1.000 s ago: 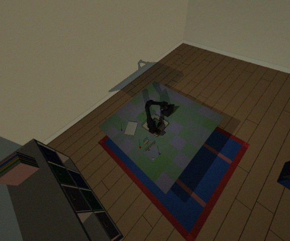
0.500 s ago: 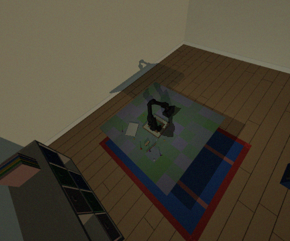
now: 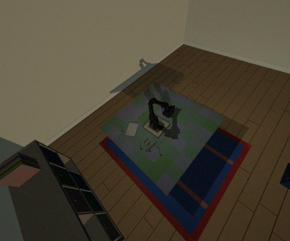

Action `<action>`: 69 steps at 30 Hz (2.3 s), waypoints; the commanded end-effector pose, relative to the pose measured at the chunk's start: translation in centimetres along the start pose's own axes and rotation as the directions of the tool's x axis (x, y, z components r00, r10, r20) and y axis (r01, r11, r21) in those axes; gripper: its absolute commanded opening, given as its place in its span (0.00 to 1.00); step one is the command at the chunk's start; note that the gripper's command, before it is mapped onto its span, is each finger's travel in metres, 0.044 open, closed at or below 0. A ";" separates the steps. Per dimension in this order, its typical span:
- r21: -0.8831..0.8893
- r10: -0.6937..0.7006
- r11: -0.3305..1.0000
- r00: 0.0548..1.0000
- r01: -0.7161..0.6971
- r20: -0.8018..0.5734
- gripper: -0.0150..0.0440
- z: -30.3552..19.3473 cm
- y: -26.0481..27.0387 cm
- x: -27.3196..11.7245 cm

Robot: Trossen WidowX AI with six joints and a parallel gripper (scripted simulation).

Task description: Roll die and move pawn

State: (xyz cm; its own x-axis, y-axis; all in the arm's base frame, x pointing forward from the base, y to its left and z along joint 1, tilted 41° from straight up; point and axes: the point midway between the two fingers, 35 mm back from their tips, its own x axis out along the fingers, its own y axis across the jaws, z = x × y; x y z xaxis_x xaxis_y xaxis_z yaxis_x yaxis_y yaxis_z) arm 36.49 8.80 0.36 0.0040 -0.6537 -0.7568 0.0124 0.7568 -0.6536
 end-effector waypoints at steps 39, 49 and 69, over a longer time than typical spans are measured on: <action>0.002 0.002 1.000 1.000 -0.002 -0.008 0.25 -11.3 3.2 7.8; 0.002 0.001 1.000 1.000 -0.001 -0.008 0.25 -11.4 3.1 10.1; 0.009 0.006 1.000 1.000 -0.006 -0.008 0.57 -11.3 3.2 11.1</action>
State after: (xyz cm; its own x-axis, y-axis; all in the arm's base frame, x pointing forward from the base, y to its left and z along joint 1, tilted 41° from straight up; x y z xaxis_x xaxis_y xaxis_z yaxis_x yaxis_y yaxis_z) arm 25.28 4.02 -10.35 -0.0020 -0.6486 -0.7611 0.0201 0.7610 -0.6485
